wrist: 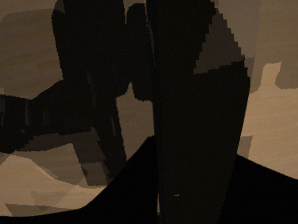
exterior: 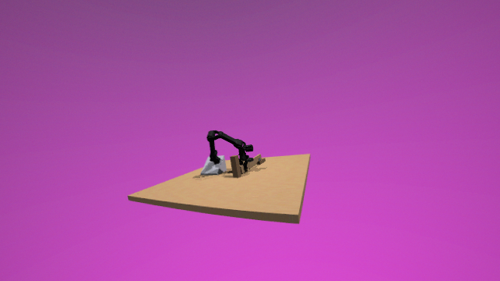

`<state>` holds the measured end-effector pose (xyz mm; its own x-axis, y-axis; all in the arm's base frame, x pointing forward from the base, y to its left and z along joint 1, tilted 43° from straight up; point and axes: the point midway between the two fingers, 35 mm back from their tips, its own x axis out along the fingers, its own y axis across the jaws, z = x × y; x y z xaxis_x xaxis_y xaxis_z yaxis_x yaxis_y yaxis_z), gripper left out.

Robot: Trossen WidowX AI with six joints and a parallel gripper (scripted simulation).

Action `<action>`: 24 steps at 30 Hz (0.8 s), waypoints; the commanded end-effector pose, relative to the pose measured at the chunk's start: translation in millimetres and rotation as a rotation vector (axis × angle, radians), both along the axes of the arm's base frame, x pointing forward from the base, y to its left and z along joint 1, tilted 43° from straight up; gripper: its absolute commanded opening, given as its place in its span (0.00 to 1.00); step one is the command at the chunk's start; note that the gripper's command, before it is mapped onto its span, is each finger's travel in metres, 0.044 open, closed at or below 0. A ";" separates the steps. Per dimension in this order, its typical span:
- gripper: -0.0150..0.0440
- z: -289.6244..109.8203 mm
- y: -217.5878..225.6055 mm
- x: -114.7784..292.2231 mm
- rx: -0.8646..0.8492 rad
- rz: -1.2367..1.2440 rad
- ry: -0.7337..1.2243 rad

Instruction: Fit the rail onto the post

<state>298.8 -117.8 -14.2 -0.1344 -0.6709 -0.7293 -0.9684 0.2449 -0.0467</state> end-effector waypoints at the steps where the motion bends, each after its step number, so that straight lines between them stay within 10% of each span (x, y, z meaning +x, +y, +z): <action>1: 0.25 3.3 3.6 3.8 0.007 0.005 -0.009; 24: 0.25 11.8 11.2 6.0 0.007 0.005 -0.010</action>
